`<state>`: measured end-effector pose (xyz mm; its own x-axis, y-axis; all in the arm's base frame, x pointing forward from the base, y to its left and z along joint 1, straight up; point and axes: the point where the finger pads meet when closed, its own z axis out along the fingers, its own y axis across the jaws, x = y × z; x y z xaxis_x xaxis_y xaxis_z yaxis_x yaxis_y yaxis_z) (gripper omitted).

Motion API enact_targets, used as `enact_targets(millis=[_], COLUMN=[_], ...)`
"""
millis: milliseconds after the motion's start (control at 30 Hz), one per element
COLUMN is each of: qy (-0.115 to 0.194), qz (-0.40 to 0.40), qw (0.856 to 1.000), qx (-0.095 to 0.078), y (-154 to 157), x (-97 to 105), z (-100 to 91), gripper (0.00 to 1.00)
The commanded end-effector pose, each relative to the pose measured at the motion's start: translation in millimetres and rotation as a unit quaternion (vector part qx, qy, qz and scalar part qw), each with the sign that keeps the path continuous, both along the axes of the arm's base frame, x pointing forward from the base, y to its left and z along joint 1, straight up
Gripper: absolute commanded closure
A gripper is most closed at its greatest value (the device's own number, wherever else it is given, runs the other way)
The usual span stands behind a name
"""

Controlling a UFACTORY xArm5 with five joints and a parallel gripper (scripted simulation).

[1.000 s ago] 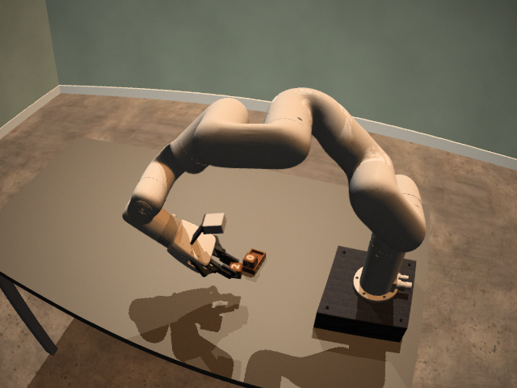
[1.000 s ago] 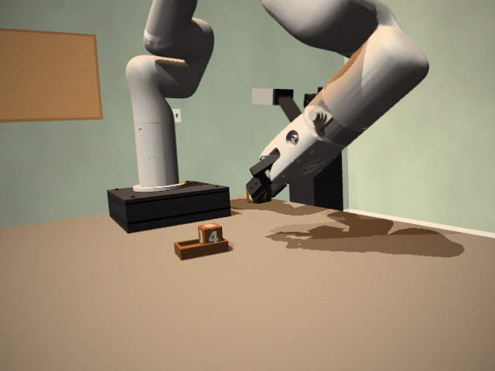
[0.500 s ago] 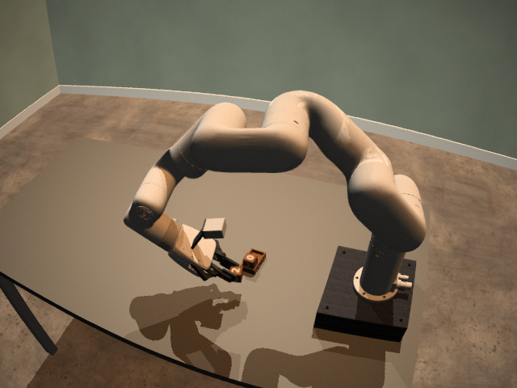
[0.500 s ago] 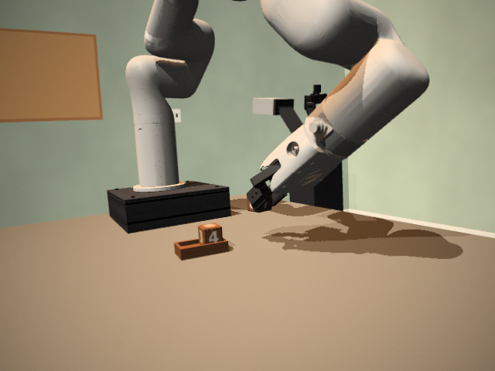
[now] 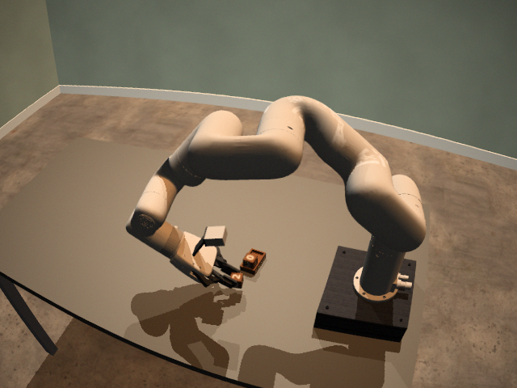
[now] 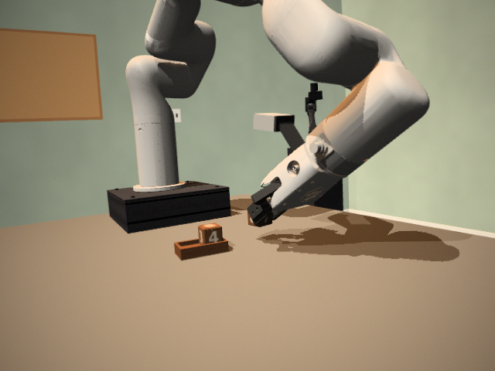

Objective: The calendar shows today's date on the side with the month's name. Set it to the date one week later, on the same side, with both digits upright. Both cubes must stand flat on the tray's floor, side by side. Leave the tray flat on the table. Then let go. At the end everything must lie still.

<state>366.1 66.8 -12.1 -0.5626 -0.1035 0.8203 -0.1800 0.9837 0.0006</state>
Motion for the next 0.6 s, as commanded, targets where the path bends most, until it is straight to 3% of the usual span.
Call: enact_targets(millis=[0, 567], qy=[-0.002, -0.002], qz=[0.0, 0.0], qw=[1.0, 1.0], qx=[0.0, 0.0], y=[0.3, 0.3], x=[1.5, 1.7], z=[-3.7, -20.2], gripper=[0.73, 0.73])
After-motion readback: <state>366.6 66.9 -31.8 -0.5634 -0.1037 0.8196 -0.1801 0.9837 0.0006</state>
